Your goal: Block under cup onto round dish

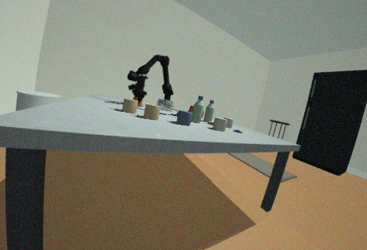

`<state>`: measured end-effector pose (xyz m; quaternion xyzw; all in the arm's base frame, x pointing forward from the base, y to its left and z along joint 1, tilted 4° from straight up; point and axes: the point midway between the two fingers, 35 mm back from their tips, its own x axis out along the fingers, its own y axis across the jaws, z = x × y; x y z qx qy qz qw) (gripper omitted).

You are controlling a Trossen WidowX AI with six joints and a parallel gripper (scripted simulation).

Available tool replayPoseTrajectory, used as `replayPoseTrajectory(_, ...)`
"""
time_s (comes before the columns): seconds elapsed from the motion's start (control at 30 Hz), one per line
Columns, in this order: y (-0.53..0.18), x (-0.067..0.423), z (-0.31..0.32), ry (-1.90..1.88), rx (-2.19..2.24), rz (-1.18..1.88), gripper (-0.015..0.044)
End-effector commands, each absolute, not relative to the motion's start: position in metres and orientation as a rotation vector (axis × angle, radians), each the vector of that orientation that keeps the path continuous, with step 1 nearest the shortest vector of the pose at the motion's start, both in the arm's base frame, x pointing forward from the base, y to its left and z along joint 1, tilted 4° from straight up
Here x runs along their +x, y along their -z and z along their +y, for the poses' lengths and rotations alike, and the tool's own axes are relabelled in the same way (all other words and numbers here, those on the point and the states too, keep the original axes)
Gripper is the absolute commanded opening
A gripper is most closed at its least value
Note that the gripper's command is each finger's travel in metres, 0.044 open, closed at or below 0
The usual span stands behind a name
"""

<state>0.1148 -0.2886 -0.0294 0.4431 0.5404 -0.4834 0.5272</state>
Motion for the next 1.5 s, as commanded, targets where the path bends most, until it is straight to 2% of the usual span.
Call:
replayPoseTrajectory(0.0, 0.011, 0.116, -0.289, 1.156, 1.057, 1.291, 0.0440)
replayPoseTrajectory(0.1, -0.020, 0.117, -0.287, 1.154, 1.056, 1.294, 0.0440)
replayPoseTrajectory(0.27, -0.022, 0.117, -0.287, 1.154, 1.056, 1.295, 0.0440)
replayPoseTrajectory(0.33, -0.024, 0.126, -0.285, 1.141, 1.042, 1.301, 0.0387)
replayPoseTrajectory(0.5, -0.035, 0.186, -0.264, 1.045, 0.955, 1.343, 0.0260)
replayPoseTrajectory(0.77, -0.052, 0.275, -0.198, 0.889, 0.818, 1.407, 0.0260)
replayPoseTrajectory(0.97, -0.063, 0.322, -0.132, 0.795, 0.747, 1.451, 0.0260)
replayPoseTrajectory(1.47, -0.049, 0.326, -0.124, 0.785, 0.739, 1.456, 0.0260)
